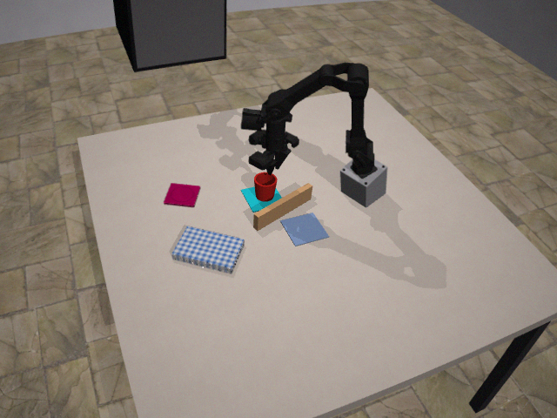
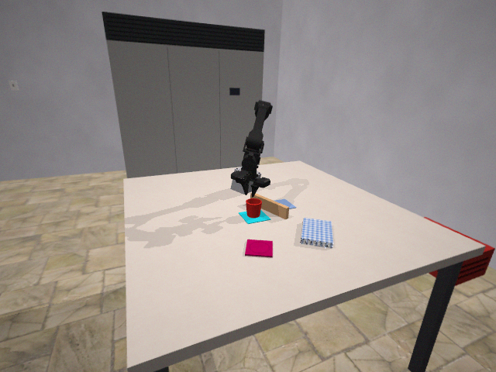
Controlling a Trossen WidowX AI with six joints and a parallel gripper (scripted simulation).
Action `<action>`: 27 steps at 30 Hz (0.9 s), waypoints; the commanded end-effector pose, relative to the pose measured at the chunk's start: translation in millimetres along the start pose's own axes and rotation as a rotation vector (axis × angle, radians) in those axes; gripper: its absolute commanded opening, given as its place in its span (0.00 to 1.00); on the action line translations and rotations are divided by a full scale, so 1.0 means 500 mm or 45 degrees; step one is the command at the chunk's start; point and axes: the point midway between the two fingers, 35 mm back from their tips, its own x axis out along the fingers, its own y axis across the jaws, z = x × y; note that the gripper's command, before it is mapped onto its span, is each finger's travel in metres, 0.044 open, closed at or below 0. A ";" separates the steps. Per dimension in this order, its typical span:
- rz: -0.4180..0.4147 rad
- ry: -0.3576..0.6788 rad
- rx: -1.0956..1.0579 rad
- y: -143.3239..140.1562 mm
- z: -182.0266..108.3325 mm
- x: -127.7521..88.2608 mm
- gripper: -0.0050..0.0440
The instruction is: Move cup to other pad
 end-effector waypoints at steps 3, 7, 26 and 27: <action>0.000 0.000 -0.001 0.000 0.000 0.001 0.71; 0.001 -0.001 -0.001 0.001 0.001 -0.008 0.90; 0.007 -0.011 -0.007 -0.012 -0.008 -0.128 1.00; 0.007 -0.011 -0.007 -0.013 -0.009 -0.128 1.00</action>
